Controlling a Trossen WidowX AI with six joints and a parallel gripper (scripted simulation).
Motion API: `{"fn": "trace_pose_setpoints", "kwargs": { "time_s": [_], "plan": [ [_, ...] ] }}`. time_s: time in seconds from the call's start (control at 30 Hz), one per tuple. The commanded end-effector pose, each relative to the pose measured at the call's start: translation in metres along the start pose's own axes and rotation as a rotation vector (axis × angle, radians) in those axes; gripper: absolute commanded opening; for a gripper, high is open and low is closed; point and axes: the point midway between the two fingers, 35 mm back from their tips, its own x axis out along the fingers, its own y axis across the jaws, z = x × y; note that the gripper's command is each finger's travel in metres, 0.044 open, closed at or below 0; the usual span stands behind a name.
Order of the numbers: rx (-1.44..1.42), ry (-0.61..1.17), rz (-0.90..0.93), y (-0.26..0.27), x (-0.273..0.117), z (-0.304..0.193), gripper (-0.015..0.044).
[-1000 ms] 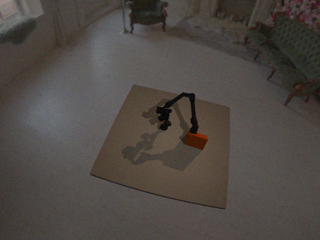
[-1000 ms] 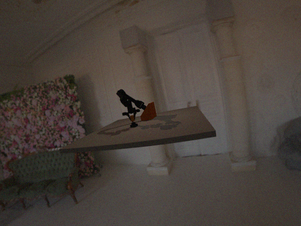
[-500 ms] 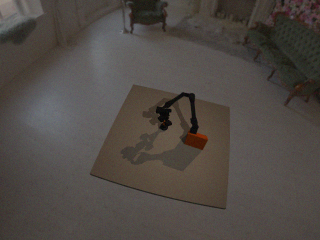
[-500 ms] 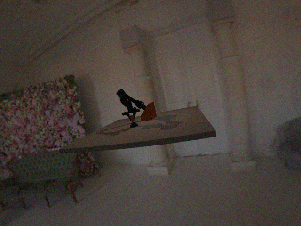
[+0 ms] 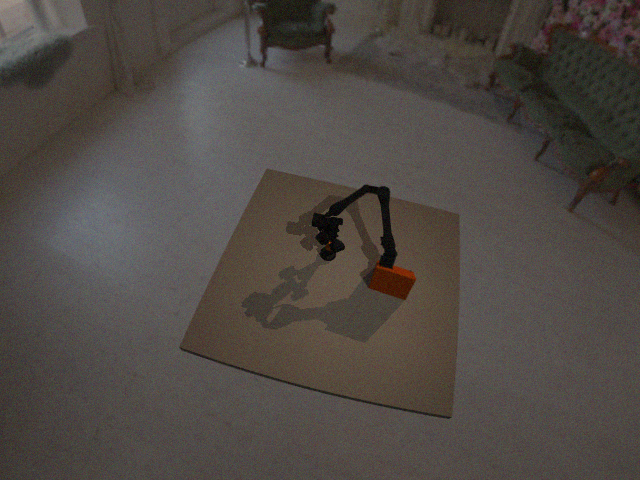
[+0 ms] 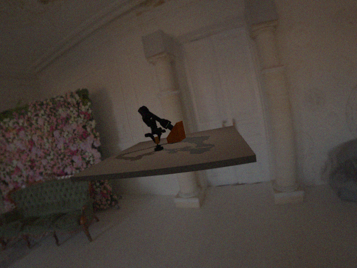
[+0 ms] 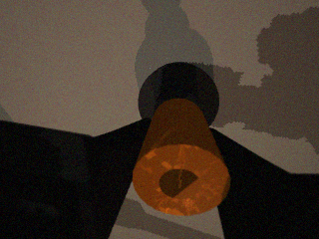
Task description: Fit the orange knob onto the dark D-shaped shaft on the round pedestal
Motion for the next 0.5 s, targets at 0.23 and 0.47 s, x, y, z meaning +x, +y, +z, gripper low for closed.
{"fn": "trace_pose_setpoints", "kwargs": {
  "time_s": [0.23,0.47],
  "plan": [
    [-0.007,-0.003,-0.004,0.0017,0.0011,-0.0007,0.0],
    [-0.007,-0.003,-0.004,0.0009,-0.0009,-0.0009,0.0]
  ]
}}
